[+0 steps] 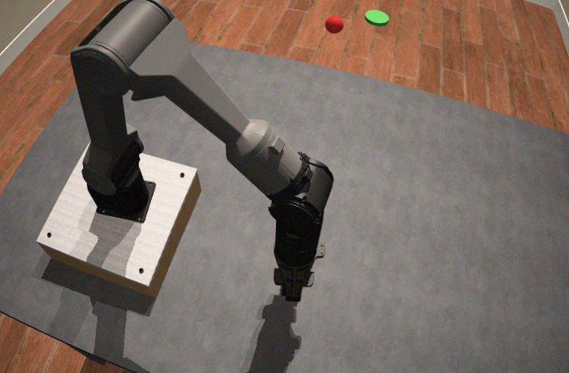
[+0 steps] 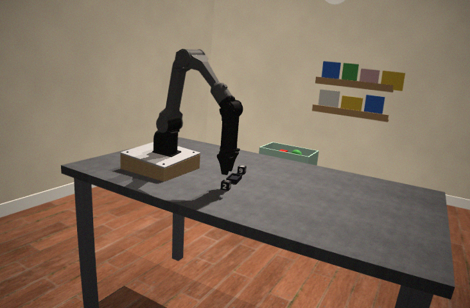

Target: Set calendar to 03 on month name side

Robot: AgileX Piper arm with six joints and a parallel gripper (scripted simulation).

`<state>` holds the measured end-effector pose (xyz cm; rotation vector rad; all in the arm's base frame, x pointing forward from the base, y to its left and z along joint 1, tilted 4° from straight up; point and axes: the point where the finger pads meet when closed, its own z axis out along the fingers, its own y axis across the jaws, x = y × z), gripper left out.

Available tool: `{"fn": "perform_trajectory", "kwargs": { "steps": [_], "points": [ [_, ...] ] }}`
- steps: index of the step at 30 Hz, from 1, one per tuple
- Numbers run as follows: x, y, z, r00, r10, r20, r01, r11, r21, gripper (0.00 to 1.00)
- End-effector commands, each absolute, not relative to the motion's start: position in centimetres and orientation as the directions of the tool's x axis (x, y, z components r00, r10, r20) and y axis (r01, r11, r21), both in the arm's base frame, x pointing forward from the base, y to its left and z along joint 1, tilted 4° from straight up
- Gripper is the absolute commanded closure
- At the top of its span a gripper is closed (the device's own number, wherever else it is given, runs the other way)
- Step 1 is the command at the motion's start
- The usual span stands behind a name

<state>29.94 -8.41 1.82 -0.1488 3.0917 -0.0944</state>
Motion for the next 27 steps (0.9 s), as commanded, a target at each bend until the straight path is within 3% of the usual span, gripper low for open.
{"fn": "perform_trajectory", "kwargs": {
  "steps": [1, 27],
  "points": [
    [29.9, -8.5, 1.4, -0.995, -0.097, -0.04, -0.094, 0.994, -0.064, 0.4],
    [30.1, -8.6, -0.6, -0.994, -0.097, -0.042, -0.094, 0.994, -0.064, 0.4]
  ]
}}
